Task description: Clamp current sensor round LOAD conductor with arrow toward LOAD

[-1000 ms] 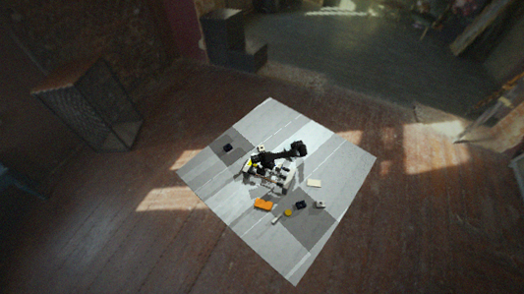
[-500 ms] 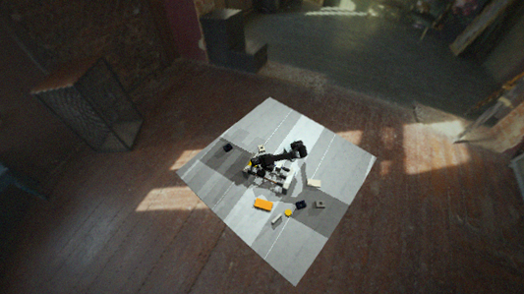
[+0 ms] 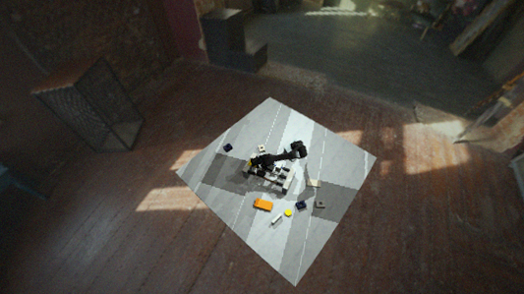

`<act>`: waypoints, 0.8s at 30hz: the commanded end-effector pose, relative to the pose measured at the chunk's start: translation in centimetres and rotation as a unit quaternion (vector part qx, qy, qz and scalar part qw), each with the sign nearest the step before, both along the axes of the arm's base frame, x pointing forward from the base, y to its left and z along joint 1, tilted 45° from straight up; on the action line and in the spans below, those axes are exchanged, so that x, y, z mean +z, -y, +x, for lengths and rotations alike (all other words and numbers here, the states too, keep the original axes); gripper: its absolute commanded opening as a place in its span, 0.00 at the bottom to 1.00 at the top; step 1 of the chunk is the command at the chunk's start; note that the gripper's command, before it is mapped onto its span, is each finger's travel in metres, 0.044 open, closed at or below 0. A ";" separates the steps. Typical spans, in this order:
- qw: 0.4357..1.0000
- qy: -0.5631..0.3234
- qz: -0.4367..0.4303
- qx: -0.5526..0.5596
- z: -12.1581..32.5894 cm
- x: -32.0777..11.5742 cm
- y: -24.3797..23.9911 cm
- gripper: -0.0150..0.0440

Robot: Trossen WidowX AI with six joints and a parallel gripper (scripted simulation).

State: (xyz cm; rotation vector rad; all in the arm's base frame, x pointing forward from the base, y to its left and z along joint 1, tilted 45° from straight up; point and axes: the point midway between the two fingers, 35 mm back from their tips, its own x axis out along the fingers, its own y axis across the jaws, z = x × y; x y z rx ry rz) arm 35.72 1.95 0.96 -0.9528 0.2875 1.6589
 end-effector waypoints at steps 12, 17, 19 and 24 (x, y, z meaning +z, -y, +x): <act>1.000 0.001 0.000 0.000 0.0 0.0 0.0 0.71; 1.000 0.001 0.000 0.000 0.0 0.0 0.0 0.65; 1.000 0.001 0.000 0.000 0.0 0.0 0.0 0.63; 0.999 0.019 0.014 -0.023 0.1 0.1 0.2 0.40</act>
